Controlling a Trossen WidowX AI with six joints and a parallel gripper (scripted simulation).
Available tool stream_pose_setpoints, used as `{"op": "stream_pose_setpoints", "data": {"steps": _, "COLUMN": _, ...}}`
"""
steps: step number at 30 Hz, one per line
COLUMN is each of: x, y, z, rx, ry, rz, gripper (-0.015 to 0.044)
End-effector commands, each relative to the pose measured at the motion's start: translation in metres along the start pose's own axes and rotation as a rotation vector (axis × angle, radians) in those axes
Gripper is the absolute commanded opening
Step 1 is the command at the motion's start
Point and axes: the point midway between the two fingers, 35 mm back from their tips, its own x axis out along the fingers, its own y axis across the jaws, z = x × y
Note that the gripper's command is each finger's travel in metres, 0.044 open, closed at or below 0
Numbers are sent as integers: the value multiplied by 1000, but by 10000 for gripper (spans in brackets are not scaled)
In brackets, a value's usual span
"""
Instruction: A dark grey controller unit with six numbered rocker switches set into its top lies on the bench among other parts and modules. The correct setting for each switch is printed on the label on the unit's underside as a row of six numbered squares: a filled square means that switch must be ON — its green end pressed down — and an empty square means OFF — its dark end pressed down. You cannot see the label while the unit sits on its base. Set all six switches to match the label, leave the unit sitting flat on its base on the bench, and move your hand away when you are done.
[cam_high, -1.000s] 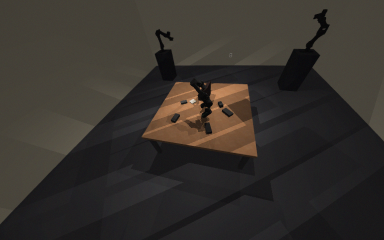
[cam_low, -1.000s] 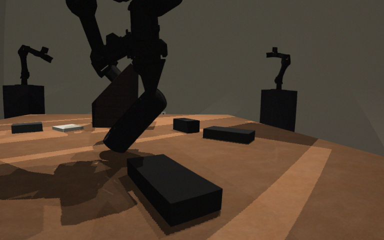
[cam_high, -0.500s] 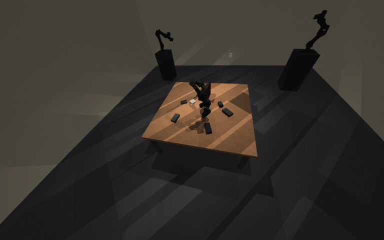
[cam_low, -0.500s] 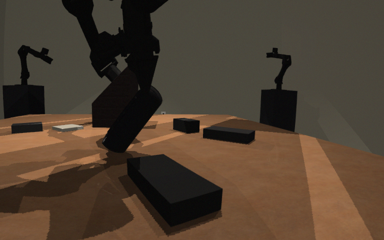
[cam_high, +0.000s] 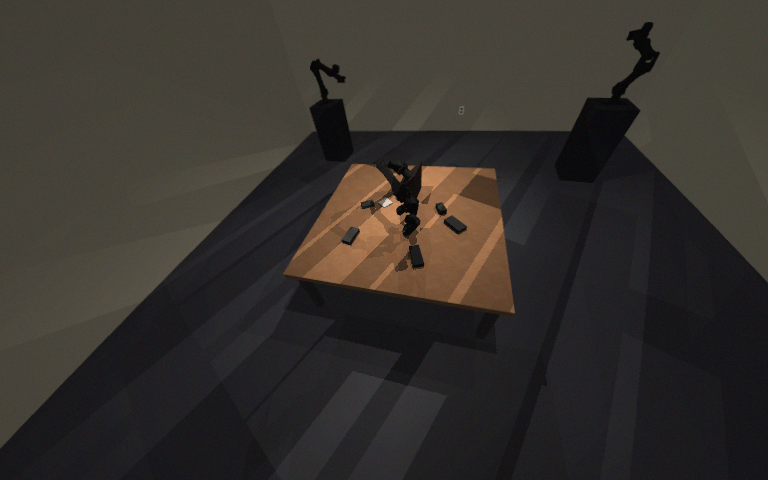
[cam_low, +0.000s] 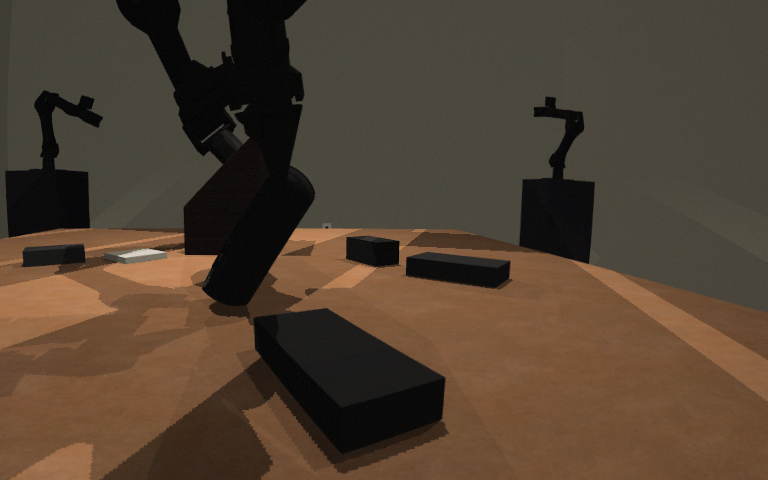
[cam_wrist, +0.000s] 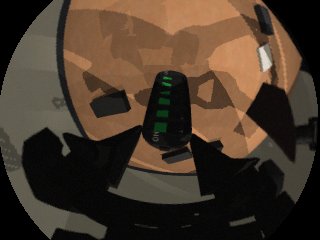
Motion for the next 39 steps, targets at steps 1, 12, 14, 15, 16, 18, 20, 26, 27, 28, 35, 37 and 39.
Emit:
{"op": "stream_pose_setpoints", "data": {"steps": 1, "x": -2, "y": 2, "z": 6, "rx": 4, "ry": 7, "rz": 5, "gripper": 335}}
{"op": "stream_pose_setpoints", "data": {"steps": 12, "x": -6, "y": 2, "z": 15, "rx": 3, "ry": 29, "rz": 5, "gripper": 335}}
{"op": "stream_pose_setpoints", "data": {"steps": 14, "x": -6, "y": 2, "z": 17, "rx": 3, "ry": 33, "rz": 5, "gripper": 335}}
{"op": "stream_pose_setpoints", "data": {"steps": 15, "x": -7, "y": 2, "z": 17, "rx": 3, "ry": 35, "rz": 5, "gripper": 335}}
{"op": "stream_pose_setpoints", "data": {"steps": 16, "x": -7, "y": 2, "z": 18, "rx": 3, "ry": 37, "rz": 5, "gripper": 335}}
{"op": "stream_pose_setpoints", "data": {"steps": 18, "x": -7, "y": 2, "z": 20, "rx": 3, "ry": 41, "rz": 5, "gripper": 335}}
{"op": "stream_pose_setpoints", "data": {"steps": 20, "x": -8, "y": 2, "z": 22, "rx": 3, "ry": 45, "rz": 5, "gripper": 335}}
{"op": "stream_pose_setpoints", "data": {"steps": 26, "x": -9, "y": 2, "z": 27, "rx": 3, "ry": 58, "rz": 5, "gripper": 335}}
{"op": "stream_pose_setpoints", "data": {"steps": 27, "x": -10, "y": 2, "z": 27, "rx": 3, "ry": 60, "rz": 5, "gripper": 335}}
{"op": "stream_pose_setpoints", "data": {"steps": 28, "x": -10, "y": 2, "z": 28, "rx": 3, "ry": 62, "rz": 4, "gripper": 335}}
{"op": "stream_pose_setpoints", "data": {"steps": 35, "x": -11, "y": 2, "z": 34, "rx": 3, "ry": 76, "rz": 4, "gripper": 335}}
{"op": "stream_pose_setpoints", "data": {"steps": 37, "x": -12, "y": 2, "z": 36, "rx": 3, "ry": 80, "rz": 4, "gripper": 335}}
{"op": "stream_pose_setpoints", "data": {"steps": 39, "x": -12, "y": 2, "z": 38, "rx": 3, "ry": 84, "rz": 4, "gripper": 335}}
